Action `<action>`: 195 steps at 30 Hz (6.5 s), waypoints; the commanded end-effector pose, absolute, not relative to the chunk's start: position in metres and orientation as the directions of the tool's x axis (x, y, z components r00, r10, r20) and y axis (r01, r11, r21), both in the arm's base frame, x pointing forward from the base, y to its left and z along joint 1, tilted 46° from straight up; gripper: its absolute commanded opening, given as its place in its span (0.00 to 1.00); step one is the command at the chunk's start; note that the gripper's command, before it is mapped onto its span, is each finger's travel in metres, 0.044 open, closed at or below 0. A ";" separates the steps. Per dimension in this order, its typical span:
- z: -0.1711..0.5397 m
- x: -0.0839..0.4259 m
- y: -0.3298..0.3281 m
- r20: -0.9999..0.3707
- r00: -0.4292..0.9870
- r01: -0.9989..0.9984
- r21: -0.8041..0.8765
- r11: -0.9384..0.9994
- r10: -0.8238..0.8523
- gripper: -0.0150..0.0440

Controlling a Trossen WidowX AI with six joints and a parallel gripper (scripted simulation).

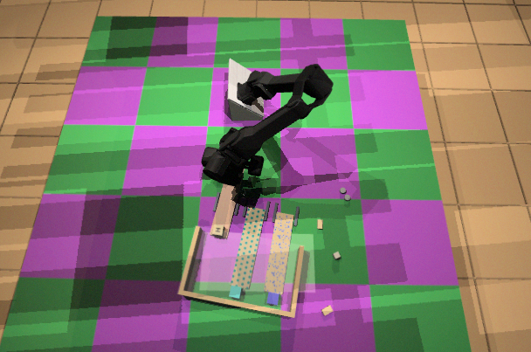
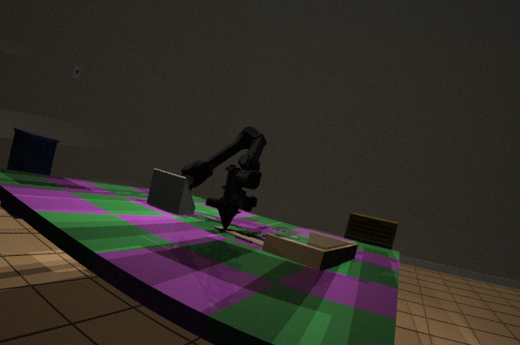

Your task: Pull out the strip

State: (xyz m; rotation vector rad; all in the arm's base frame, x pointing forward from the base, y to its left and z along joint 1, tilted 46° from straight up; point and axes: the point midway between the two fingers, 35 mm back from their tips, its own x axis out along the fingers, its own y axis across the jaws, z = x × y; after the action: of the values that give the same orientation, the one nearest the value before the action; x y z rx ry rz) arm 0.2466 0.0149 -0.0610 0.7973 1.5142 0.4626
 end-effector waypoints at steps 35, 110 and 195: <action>-0.059 0.196 0.025 -0.696 0.010 0.219 0.702 0.677 0.718 0.25; -0.034 0.277 -0.026 -0.698 0.013 0.138 0.711 0.690 0.716 1.00; -0.076 0.409 -0.017 -0.702 0.017 0.125 0.708 0.695 0.712 0.50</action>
State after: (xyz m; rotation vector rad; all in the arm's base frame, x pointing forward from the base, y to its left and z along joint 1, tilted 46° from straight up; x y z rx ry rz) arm 0.4089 -0.0171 -0.0767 0.7210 1.5121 0.5237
